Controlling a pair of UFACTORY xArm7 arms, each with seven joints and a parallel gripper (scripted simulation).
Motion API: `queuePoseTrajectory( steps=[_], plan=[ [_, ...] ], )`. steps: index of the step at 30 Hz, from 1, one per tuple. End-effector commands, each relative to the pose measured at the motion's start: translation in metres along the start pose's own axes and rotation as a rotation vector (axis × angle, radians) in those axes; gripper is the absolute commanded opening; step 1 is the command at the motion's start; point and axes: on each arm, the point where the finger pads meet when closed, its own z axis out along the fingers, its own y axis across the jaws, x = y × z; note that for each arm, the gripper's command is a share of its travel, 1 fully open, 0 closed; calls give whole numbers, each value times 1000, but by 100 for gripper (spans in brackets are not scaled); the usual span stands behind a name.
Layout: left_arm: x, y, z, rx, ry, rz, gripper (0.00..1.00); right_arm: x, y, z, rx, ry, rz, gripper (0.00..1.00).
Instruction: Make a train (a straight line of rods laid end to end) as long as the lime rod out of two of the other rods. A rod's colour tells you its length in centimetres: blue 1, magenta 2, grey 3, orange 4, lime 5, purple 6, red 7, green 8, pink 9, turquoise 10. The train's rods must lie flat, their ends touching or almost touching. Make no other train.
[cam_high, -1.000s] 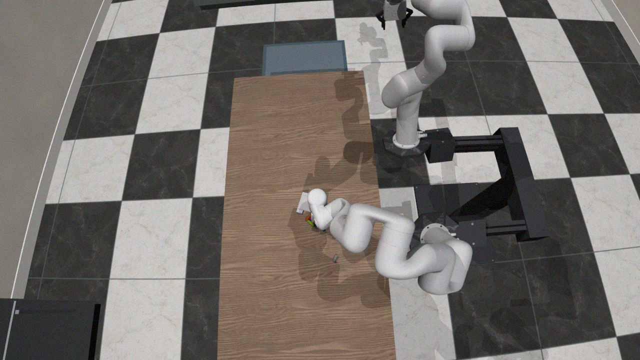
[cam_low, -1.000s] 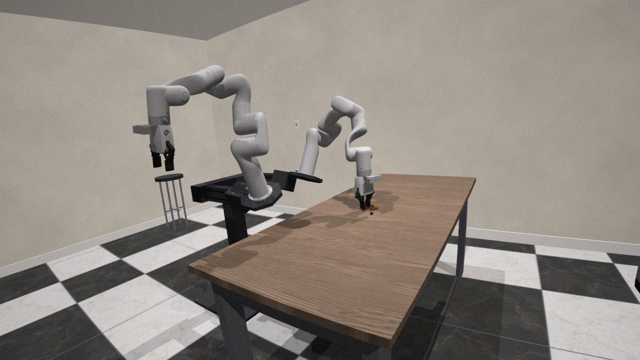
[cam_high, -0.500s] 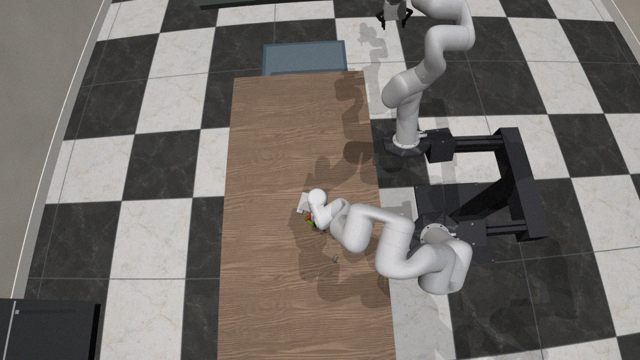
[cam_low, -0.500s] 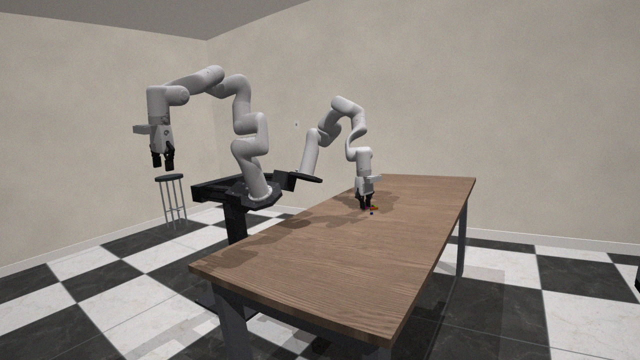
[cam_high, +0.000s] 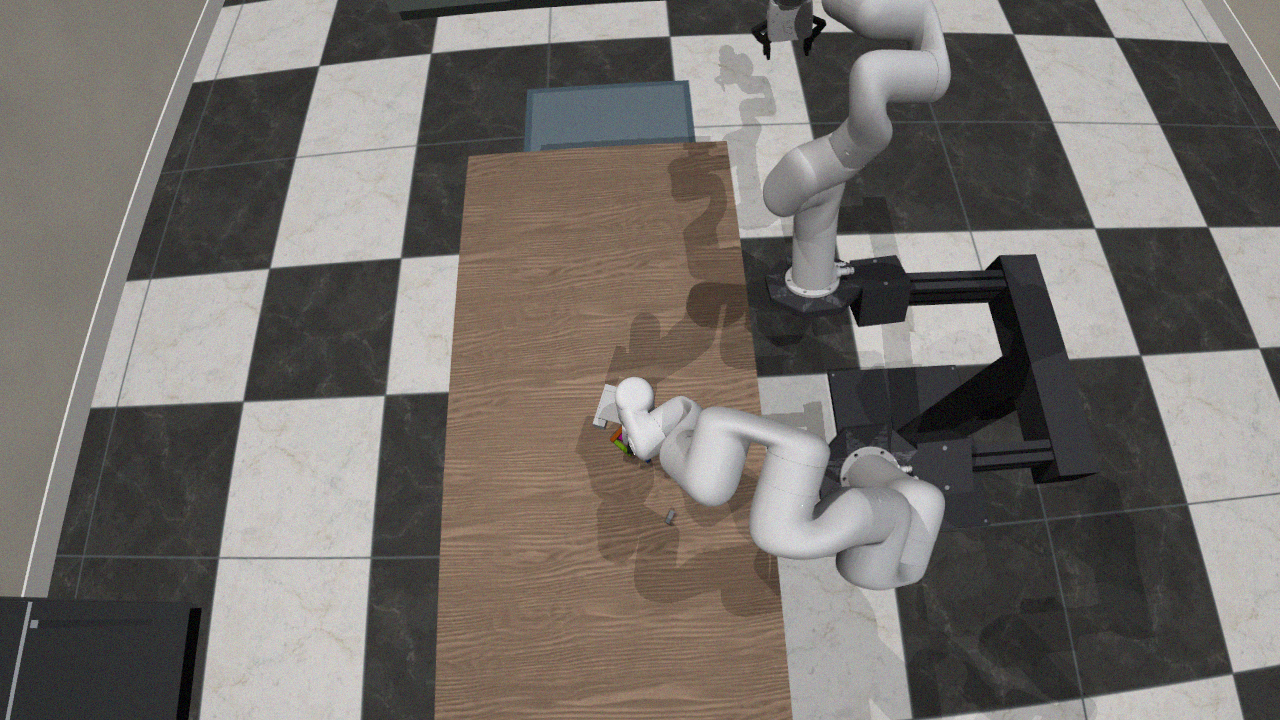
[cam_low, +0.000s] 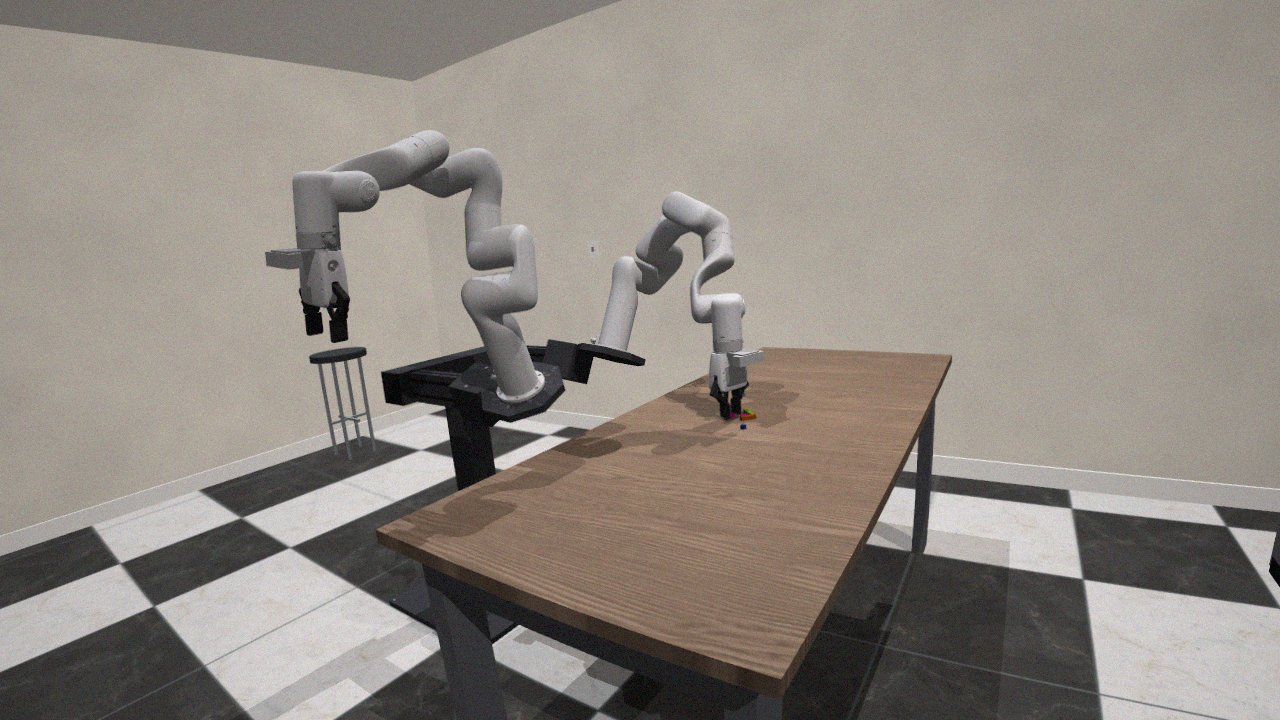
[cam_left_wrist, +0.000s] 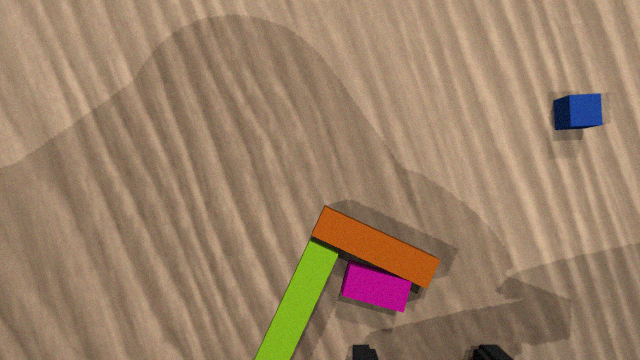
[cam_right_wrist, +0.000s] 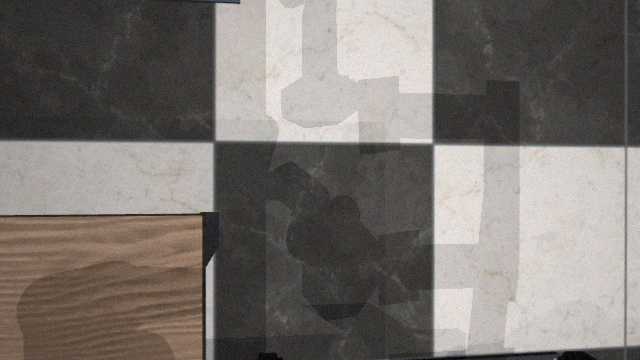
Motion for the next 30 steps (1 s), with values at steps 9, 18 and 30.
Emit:
queuePoseTrajectory(
  steps=[9,18,30],
  plan=[
    [2,1,-2,-2,6,0,17,1,0,-2,1,5,1,100],
    [2,1,-2,-2,6,0,17,1,0,-2,1,5,1,100],
    [2,1,-2,-2,6,0,17,1,0,-2,1,5,1,100]
  ],
)
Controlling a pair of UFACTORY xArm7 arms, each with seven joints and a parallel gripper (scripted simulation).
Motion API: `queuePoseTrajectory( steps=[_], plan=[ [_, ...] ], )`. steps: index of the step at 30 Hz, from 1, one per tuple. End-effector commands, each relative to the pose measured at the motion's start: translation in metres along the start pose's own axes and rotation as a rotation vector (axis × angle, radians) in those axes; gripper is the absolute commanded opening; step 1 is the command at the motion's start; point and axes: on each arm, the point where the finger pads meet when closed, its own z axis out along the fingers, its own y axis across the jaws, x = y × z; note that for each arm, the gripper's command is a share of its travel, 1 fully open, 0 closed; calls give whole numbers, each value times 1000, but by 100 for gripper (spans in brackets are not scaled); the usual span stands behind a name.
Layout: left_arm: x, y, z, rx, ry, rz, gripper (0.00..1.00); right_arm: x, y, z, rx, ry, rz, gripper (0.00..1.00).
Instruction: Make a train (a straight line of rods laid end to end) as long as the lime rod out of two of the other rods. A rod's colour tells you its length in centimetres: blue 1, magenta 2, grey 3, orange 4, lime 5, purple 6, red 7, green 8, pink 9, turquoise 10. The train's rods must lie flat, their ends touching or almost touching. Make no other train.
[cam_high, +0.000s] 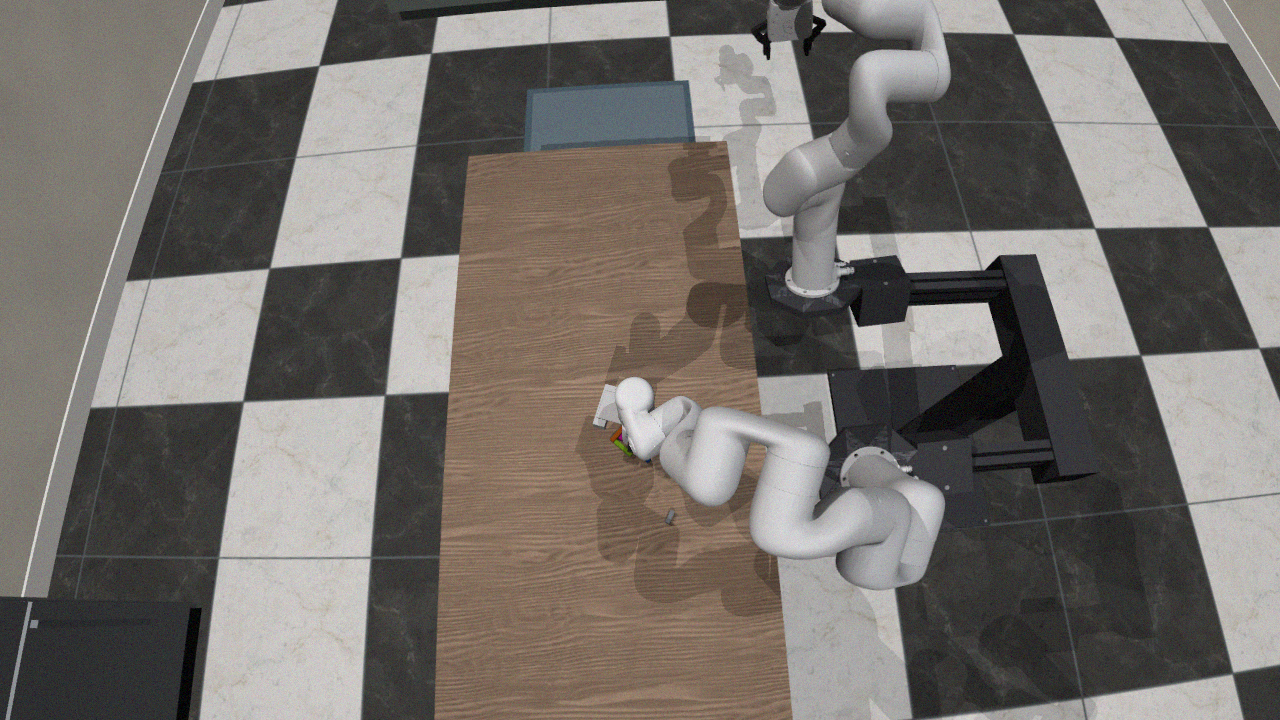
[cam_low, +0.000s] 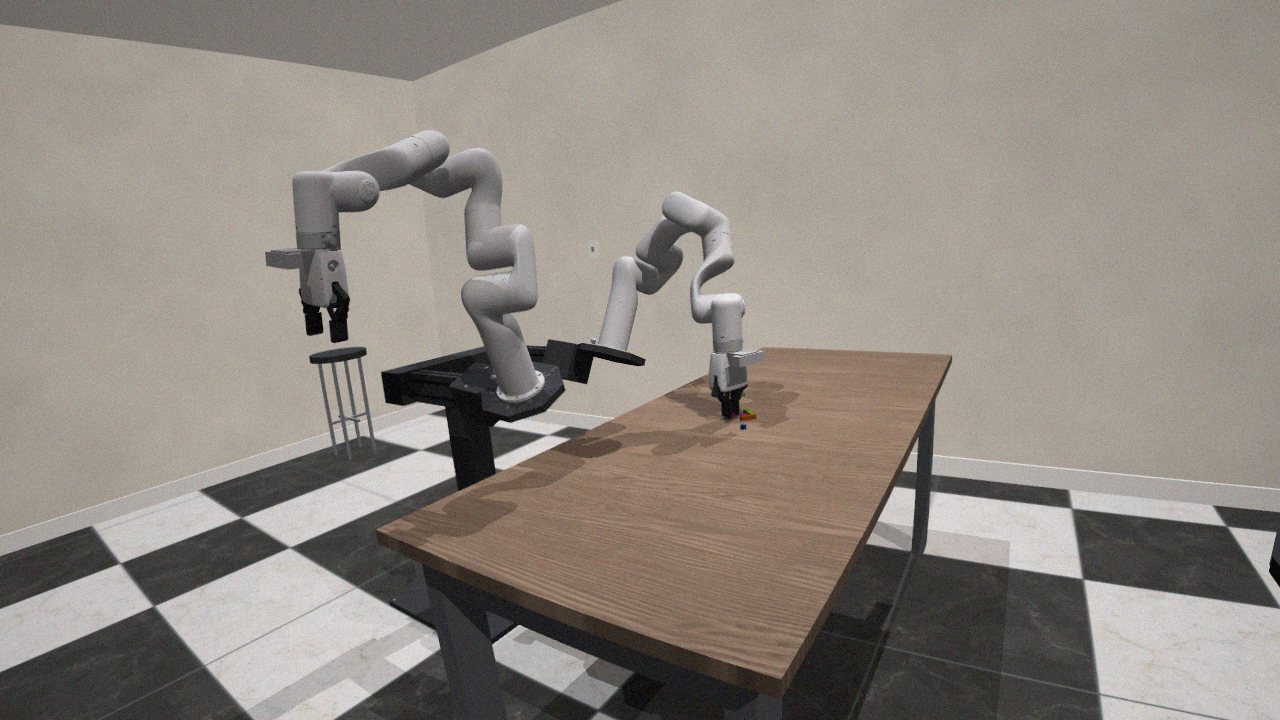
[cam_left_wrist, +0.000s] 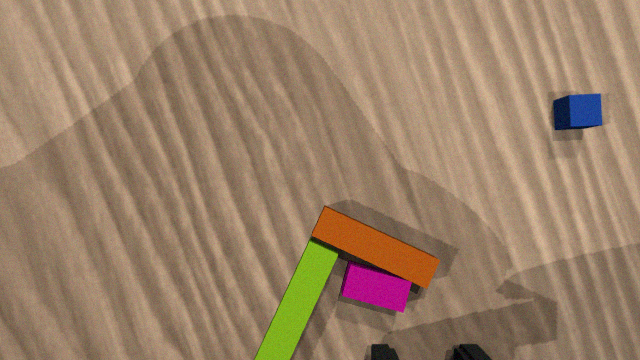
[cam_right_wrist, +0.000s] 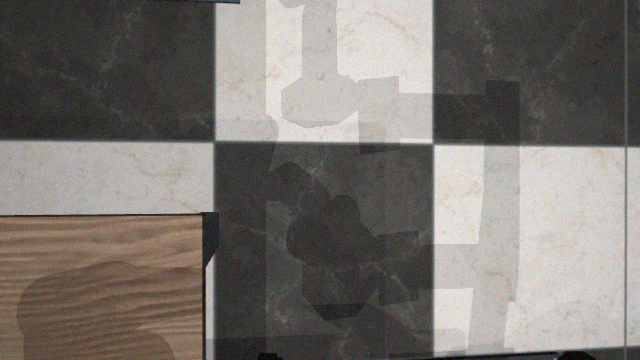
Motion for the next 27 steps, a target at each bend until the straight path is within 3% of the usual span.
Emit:
queuePoseTrajectory(
  steps=[1,12,27],
  plan=[
    [2,1,-2,-2,6,0,17,1,0,-2,1,5,1,100],
    [2,1,-8,-2,6,0,17,1,0,-2,1,5,1,100],
    [2,1,-91,-2,6,0,17,1,0,-2,1,5,1,100]
  ],
)
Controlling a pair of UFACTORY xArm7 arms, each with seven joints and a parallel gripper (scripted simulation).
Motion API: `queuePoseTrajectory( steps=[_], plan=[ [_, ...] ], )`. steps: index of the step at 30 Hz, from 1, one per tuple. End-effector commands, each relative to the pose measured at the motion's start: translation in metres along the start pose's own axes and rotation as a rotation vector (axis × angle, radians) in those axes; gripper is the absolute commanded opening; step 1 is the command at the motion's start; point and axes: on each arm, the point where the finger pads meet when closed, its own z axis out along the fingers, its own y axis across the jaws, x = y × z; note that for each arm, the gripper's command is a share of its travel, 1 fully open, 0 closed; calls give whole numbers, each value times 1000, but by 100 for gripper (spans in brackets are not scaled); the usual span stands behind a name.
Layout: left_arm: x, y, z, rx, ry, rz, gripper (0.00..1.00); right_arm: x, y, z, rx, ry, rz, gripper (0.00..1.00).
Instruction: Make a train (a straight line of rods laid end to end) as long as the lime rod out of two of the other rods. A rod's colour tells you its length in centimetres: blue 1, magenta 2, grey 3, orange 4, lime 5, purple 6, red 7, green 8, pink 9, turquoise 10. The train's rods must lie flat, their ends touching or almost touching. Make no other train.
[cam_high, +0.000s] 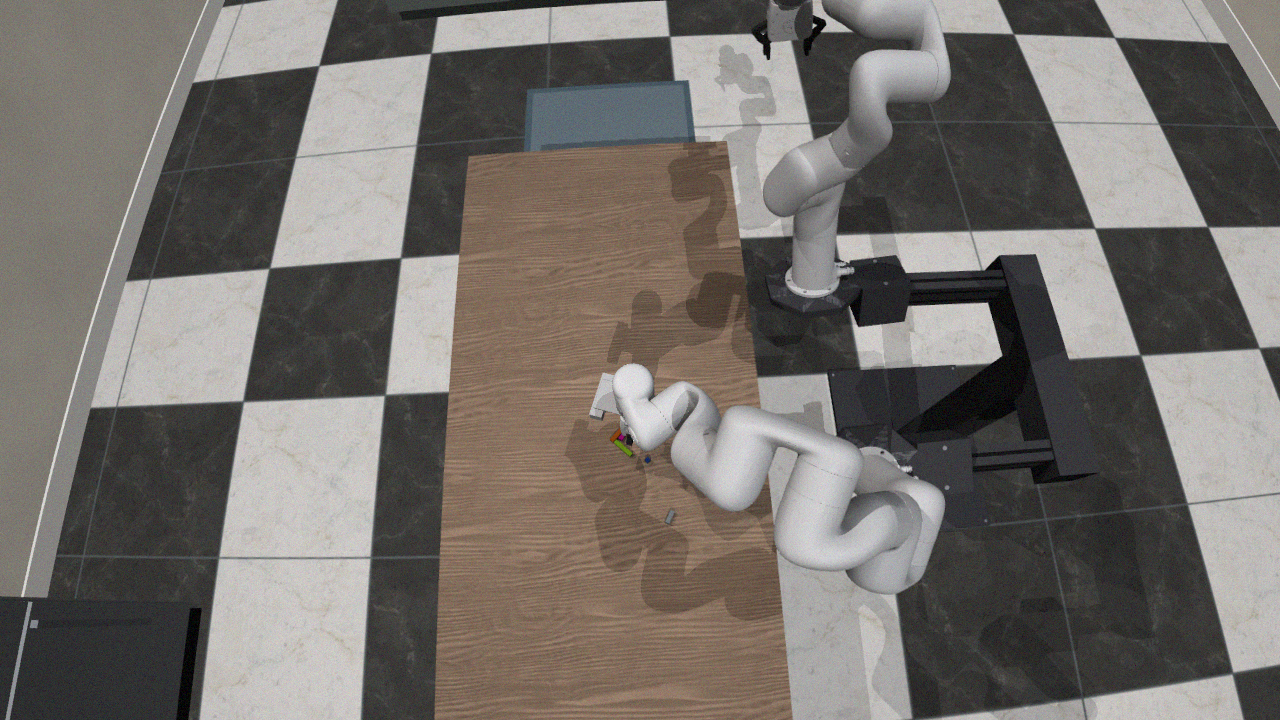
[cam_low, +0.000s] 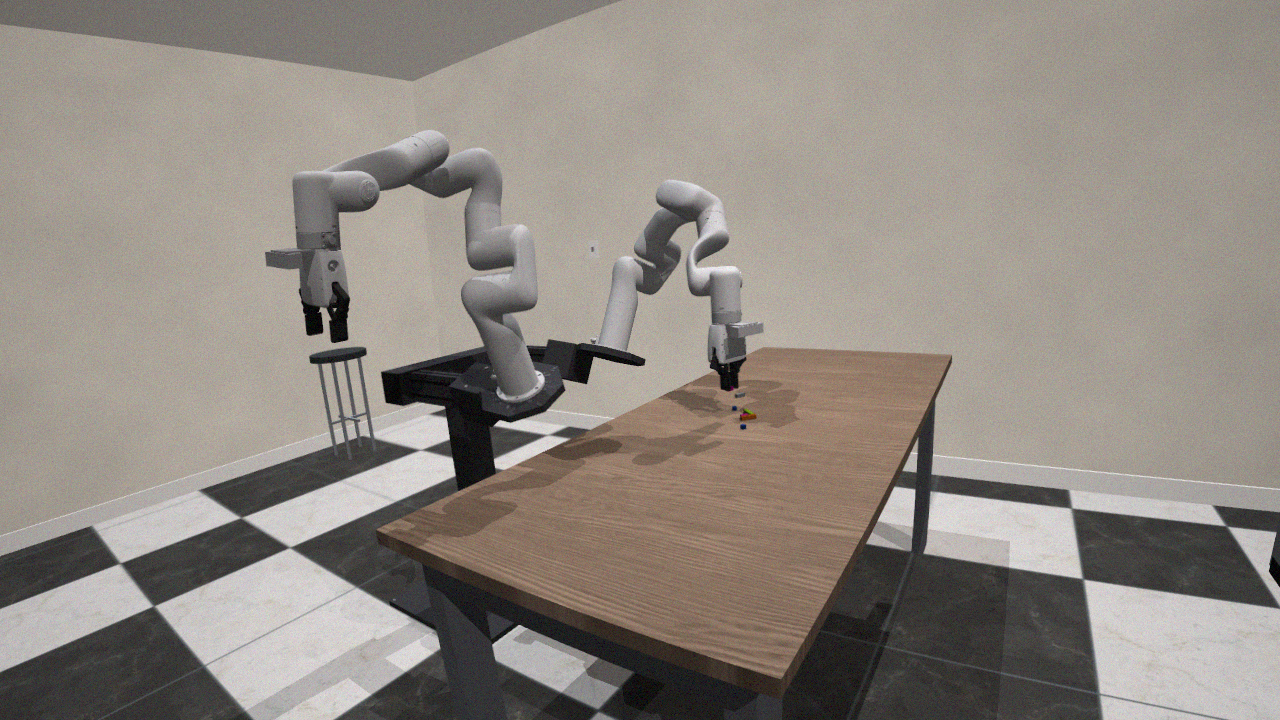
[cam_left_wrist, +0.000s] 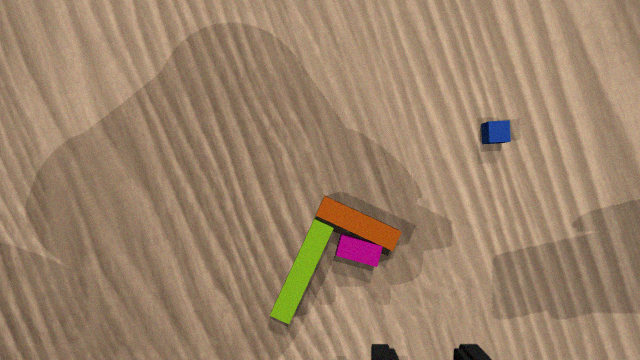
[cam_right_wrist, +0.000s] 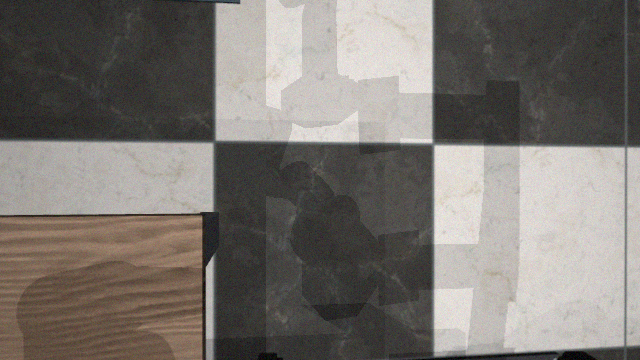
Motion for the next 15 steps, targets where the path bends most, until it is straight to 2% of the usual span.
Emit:
queuePoseTrajectory(
  steps=[1,4,15],
  plan=[
    [3,1,-24,-3,9,1,17,1,0,-2,1,5,1,100],
    [3,1,-30,-3,9,1,17,1,0,-2,1,5,1,100],
    [2,1,-31,-2,9,0,17,1,0,-2,1,5,1,100]
  ],
)
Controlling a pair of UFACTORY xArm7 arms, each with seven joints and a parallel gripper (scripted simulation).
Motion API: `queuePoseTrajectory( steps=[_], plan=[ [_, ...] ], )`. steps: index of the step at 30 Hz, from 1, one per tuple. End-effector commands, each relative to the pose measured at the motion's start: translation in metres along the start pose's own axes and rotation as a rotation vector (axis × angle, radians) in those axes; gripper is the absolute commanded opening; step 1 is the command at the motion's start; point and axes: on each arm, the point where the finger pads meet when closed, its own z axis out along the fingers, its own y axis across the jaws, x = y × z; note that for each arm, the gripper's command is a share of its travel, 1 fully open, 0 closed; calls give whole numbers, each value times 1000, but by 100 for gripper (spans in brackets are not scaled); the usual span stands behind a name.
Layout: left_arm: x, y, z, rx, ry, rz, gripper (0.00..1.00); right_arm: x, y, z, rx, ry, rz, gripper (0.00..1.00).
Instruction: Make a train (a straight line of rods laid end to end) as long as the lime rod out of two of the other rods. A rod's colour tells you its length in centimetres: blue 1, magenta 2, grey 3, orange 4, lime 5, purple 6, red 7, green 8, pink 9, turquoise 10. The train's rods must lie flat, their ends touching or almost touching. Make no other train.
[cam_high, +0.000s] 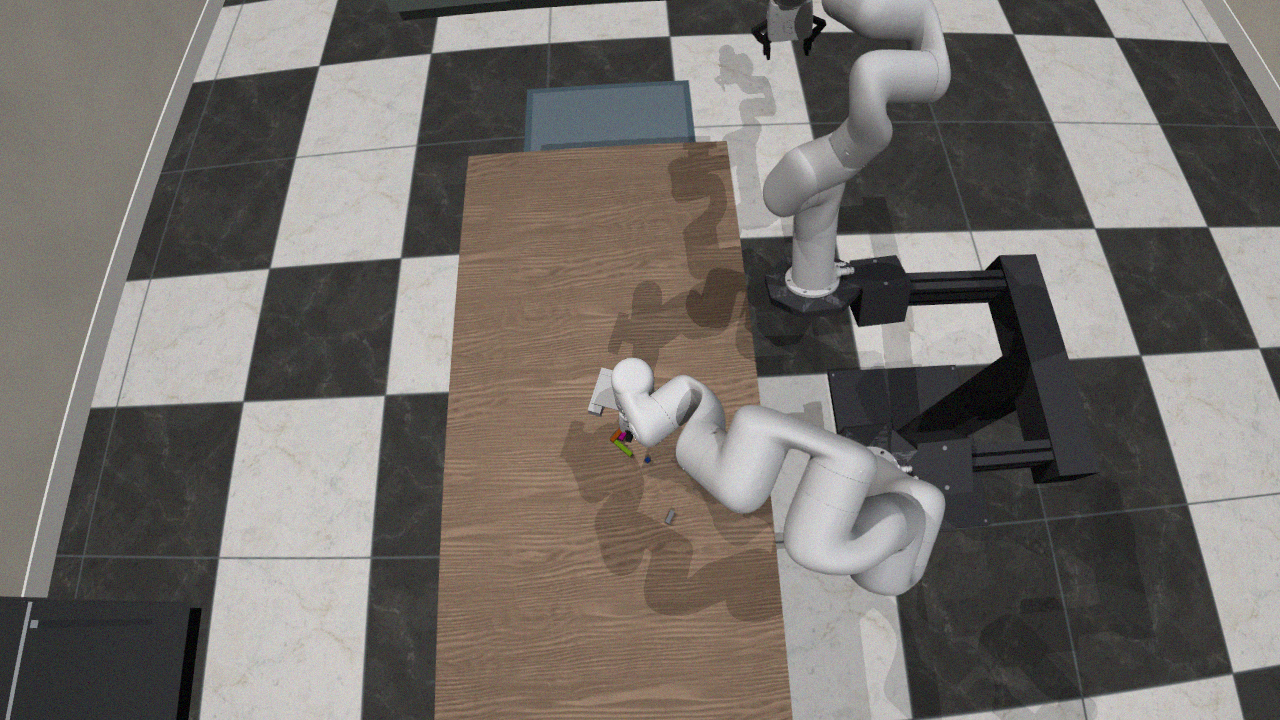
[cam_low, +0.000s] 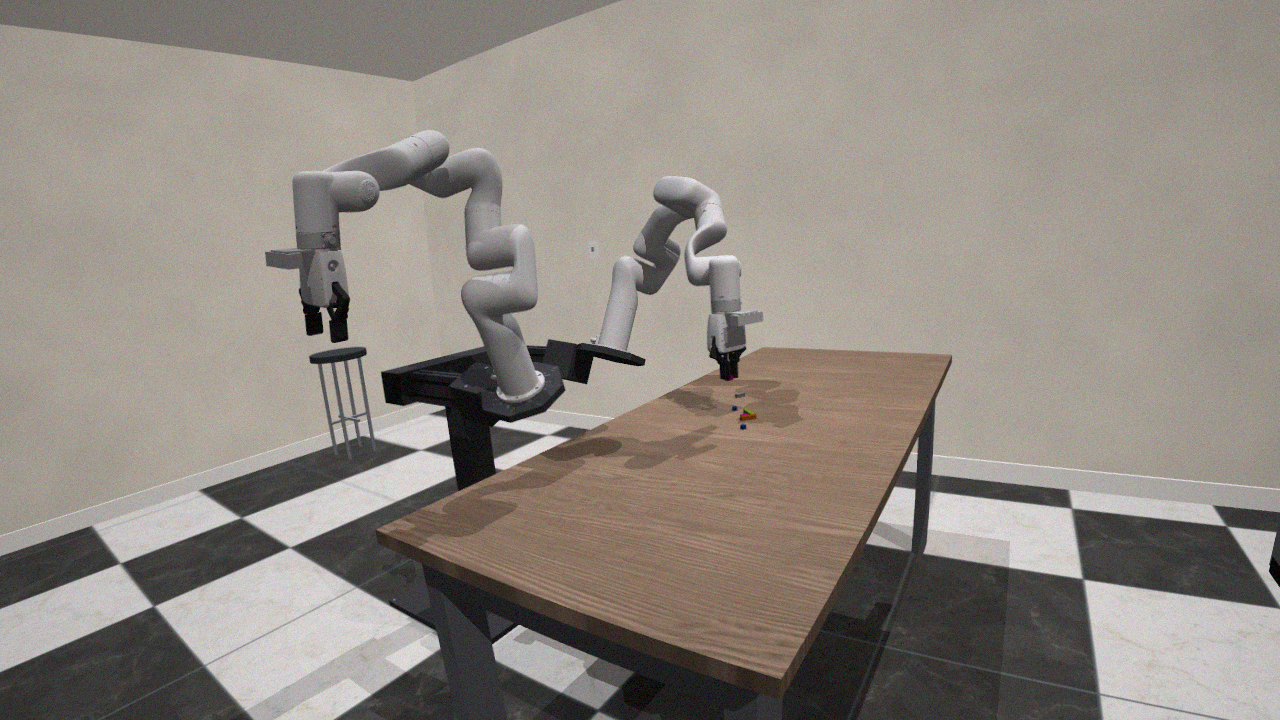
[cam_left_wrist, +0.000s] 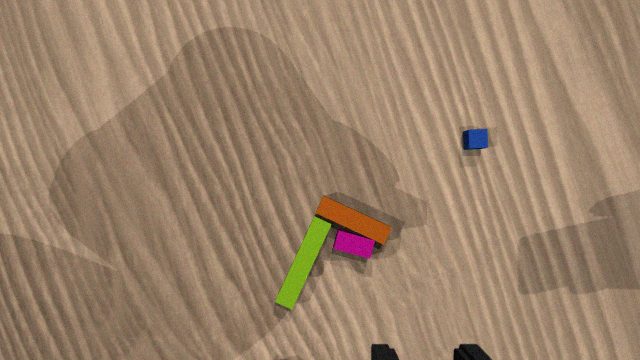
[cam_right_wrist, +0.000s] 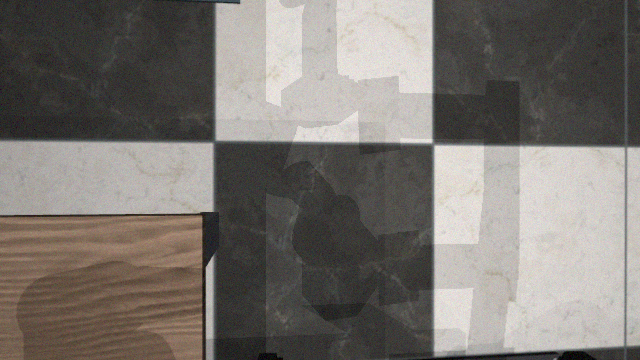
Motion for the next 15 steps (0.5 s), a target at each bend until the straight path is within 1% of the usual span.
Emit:
queuePoseTrajectory(
  steps=[1,2,4,6,12,14,15],
  plan=[
    [-2,1,-3,-1,7,-2,17,1,0,-2,1,5,1,100],
    [-10,1,-4,0,8,-8,17,1,0,-2,1,5,1,100],
    [-40,1,-5,3,9,-29,17,1,0,-2,1,5,1,100],
    [-57,1,-5,4,10,-41,17,1,0,-2,1,5,1,100],
    [-118,1,-3,1,7,-81,17,1,0,-2,1,5,1,100],
    [-118,1,-3,1,7,-81,17,1,0,-2,1,5,1,100],
    [-135,2,-2,-1,5,-92,17,1,0,-2,1,5,1,100]
  ],
)
